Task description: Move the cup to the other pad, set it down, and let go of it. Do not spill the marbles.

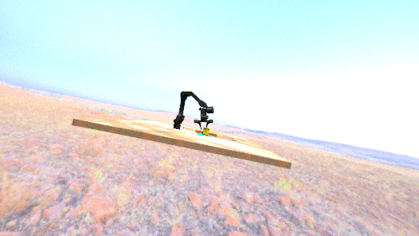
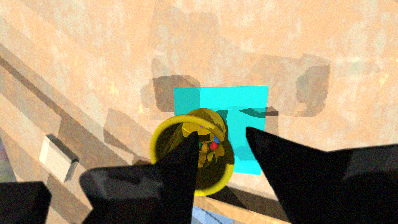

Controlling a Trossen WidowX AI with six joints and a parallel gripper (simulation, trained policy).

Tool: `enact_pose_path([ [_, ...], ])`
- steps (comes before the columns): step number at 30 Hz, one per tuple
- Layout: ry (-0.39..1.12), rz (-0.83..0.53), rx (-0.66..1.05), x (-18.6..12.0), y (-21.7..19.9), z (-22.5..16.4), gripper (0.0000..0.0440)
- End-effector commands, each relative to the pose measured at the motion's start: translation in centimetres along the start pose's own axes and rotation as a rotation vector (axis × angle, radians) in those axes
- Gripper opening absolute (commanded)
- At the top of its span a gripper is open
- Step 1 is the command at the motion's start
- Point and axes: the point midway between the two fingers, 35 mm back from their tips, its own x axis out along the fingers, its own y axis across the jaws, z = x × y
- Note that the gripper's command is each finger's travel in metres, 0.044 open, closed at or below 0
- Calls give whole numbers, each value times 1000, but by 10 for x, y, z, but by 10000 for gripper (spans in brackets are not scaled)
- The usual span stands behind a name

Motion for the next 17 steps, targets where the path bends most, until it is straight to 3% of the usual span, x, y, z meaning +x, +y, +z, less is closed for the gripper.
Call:
enact_pose_path([
  [1, 5, 30, -1, -11, -2, 0, 235],
  [12, -8, 91, 18, -43, -3, 7, 291],
  [17, -27, 129, 24, -62, -1, 14, 362],
])
